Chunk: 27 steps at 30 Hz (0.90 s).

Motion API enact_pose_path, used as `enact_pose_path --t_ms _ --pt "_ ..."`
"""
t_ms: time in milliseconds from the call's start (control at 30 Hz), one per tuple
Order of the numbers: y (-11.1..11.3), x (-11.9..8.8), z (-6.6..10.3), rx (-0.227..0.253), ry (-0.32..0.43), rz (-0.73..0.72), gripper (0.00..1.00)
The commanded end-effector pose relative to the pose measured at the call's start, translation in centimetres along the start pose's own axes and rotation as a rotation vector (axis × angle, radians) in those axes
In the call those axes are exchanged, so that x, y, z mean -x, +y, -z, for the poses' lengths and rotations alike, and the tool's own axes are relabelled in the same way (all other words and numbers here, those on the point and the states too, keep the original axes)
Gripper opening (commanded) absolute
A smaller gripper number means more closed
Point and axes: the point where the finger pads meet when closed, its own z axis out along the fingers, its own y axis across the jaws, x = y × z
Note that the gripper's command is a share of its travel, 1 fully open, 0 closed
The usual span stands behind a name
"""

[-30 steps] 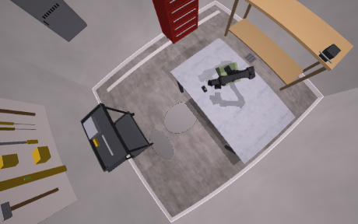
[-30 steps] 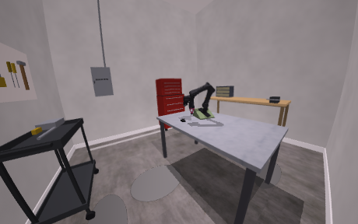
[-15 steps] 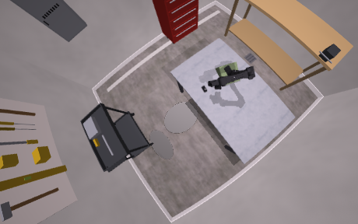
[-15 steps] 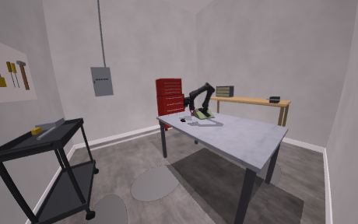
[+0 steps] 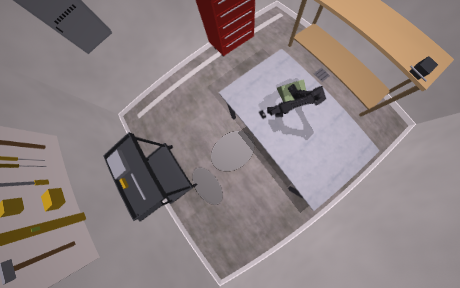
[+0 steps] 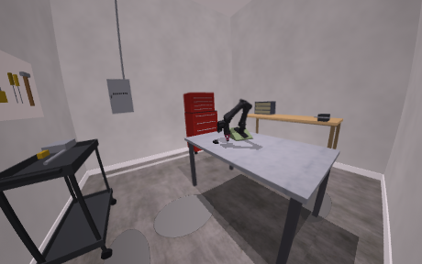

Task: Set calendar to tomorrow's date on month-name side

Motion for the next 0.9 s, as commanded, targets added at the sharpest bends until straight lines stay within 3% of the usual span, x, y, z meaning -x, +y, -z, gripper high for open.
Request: enact_pose_path --t_ms 0,300,867 --pt "0.8 1.7 -0.4 0.031 -0.065 0.005 0.26" --pt "0.9 1.7 -1.6 0.031 -0.065 0.005 0.26" --pt "0.9 1.7 -1.7 0.031 -0.065 0.005 0.26"
